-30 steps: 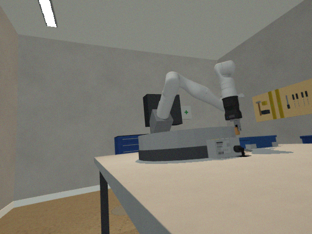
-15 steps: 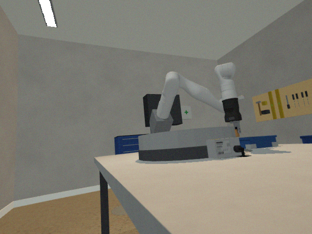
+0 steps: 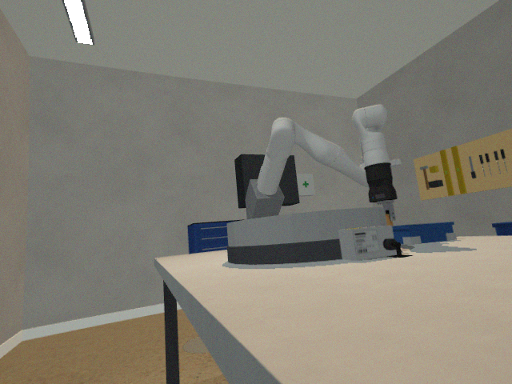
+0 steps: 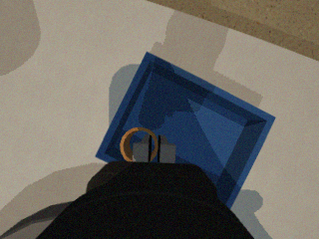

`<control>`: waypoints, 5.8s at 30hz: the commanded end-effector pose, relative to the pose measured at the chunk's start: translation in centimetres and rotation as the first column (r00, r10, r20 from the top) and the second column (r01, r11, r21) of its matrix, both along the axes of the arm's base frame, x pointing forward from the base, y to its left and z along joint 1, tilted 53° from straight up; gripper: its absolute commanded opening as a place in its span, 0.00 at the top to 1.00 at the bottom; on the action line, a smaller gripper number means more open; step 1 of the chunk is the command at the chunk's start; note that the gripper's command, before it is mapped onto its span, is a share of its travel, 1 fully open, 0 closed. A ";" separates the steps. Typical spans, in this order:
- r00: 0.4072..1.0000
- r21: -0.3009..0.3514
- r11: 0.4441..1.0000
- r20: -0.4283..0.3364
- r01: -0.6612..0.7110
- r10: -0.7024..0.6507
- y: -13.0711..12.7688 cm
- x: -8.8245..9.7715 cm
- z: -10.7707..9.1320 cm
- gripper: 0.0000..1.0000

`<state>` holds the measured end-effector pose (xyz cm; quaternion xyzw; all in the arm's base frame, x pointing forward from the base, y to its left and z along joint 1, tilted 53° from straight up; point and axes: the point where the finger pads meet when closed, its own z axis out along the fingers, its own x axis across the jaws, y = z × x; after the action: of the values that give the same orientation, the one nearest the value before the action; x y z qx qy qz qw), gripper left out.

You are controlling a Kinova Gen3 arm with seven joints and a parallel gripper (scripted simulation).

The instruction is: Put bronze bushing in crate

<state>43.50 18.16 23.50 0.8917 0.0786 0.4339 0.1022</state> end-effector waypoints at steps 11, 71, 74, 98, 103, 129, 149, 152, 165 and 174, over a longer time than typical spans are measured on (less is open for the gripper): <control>1.000 -0.001 1.000 -0.001 0.001 -0.001 -0.1 0.5 -0.5 1.00; 1.000 -0.002 1.000 -0.001 0.001 -0.001 -0.5 3.2 -2.6 1.00; 1.000 -0.002 1.000 -0.001 0.001 -0.001 -0.5 3.2 -2.6 1.00; 1.000 -0.003 1.000 -0.002 0.001 -0.001 -0.5 3.4 -2.7 1.00; 1.000 -0.003 1.000 -0.002 0.001 -0.001 -0.5 3.4 -2.7 0.53; 1.000 -0.003 1.000 -0.002 0.001 -0.001 -0.5 3.4 -2.7 0.53; 1.000 -0.003 1.000 -0.002 0.001 -0.001 -0.5 3.4 -2.7 0.53; 1.000 -0.003 1.000 -0.002 0.001 -0.001 -0.5 3.4 -2.7 0.53; 1.000 -0.003 1.000 -0.002 0.001 -0.001 -0.5 3.4 -2.7 0.53; 1.000 -0.003 1.000 -0.002 0.001 -0.001 -0.5 3.4 -2.7 0.53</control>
<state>46.92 17.57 20.77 0.8922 0.0788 0.4324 0.1041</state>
